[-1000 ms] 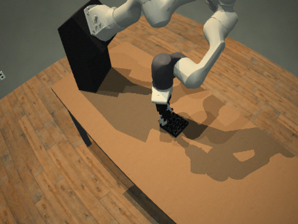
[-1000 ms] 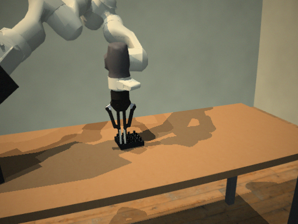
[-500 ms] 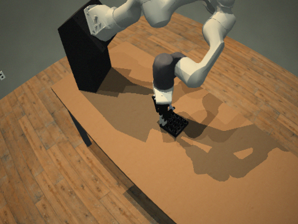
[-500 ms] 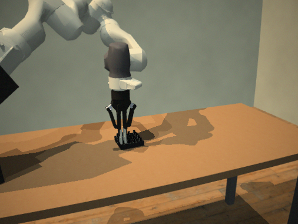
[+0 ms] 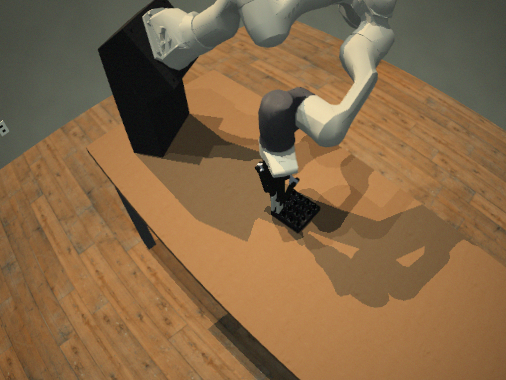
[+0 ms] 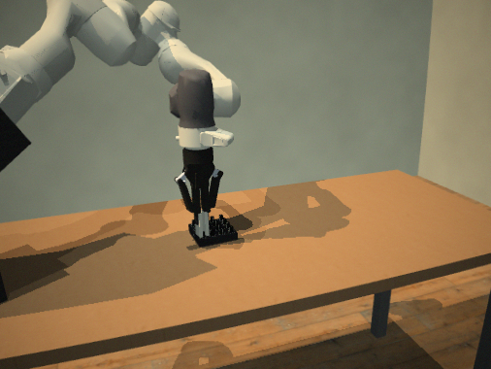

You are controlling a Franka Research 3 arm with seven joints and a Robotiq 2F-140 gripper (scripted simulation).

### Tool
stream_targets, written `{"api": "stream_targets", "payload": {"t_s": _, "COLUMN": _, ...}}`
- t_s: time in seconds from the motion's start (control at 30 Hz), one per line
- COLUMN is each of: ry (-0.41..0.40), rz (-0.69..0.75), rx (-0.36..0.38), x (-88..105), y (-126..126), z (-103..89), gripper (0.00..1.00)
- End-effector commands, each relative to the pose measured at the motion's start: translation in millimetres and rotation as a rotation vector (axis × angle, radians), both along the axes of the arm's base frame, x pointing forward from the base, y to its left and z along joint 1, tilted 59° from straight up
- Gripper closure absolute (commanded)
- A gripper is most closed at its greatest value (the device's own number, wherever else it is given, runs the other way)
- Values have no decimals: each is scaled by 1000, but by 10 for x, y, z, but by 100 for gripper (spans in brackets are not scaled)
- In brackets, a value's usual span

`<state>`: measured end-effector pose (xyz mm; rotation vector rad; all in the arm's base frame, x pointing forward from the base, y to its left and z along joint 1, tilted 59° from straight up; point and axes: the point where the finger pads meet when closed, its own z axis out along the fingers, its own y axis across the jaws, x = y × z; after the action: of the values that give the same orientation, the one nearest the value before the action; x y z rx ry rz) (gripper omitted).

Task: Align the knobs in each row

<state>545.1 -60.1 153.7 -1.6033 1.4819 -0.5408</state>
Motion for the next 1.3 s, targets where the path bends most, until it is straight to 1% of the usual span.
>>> {"api": "stream_targets", "payload": {"t_s": 0.0, "ry": -34, "rz": 39, "rx": -51, "x": 8, "y": -2, "z": 11, "gripper": 95}}
{"api": "stream_targets", "payload": {"t_s": 0.33, "ry": -34, "rz": 39, "rx": -51, "x": 8, "y": -2, "z": 11, "gripper": 95}}
{"api": "stream_targets", "payload": {"t_s": 0.37, "ry": -34, "rz": 39, "rx": -51, "x": 8, "y": -2, "z": 11, "gripper": 88}}
{"api": "stream_targets", "payload": {"t_s": 1.17, "ry": -34, "rz": 39, "rx": -51, "x": 2, "y": -4, "z": 15, "gripper": 88}}
{"api": "stream_targets", "payload": {"t_s": 1.27, "ry": -34, "rz": 39, "rx": -51, "x": -27, "y": -15, "z": 33, "gripper": 88}}
